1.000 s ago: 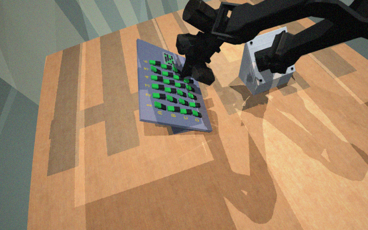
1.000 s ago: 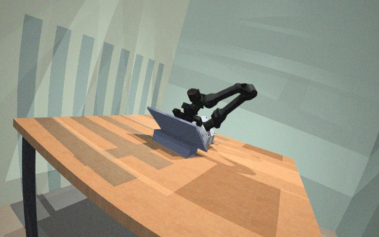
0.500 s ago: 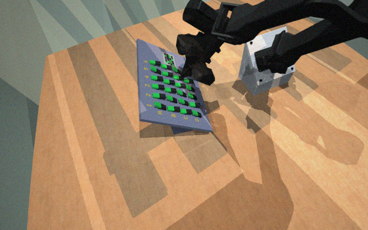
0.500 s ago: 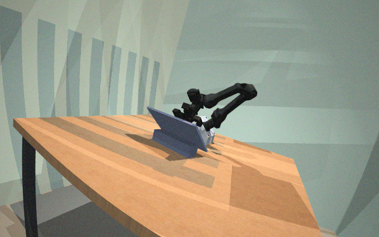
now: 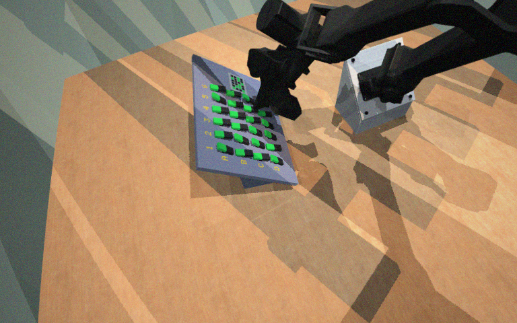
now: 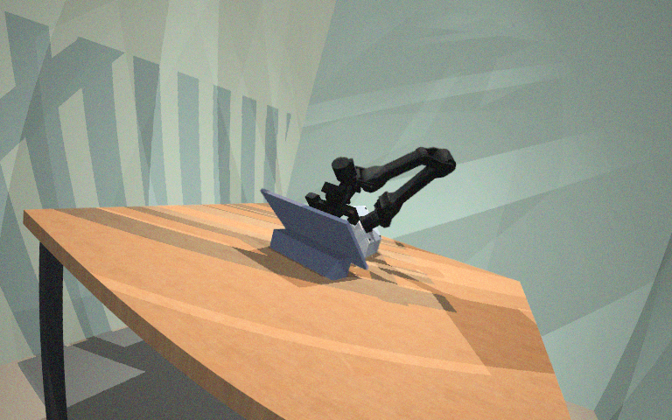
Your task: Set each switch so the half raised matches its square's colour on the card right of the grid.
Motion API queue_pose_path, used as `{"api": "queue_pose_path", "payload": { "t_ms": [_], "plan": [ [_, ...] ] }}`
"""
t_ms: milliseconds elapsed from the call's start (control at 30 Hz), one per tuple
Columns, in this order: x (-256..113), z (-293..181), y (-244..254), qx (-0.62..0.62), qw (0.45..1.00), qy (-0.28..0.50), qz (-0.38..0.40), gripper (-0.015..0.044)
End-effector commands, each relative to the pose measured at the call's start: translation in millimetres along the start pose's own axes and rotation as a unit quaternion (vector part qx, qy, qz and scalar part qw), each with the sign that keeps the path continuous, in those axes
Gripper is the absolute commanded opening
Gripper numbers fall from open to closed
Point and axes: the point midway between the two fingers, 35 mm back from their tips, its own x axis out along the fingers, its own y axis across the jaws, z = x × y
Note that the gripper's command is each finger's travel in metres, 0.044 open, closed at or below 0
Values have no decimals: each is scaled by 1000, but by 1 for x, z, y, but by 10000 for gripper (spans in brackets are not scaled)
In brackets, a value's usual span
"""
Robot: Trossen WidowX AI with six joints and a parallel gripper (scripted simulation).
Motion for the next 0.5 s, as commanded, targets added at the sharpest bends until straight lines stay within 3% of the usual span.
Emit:
{"api": "queue_pose_path", "payload": {
  "t_ms": [0,467],
  "plan": [
    [1,-1,-1,4,1000,1,-2,0],
    [3,-1,-1,4,1000,1,-2,0]
  ]
}}
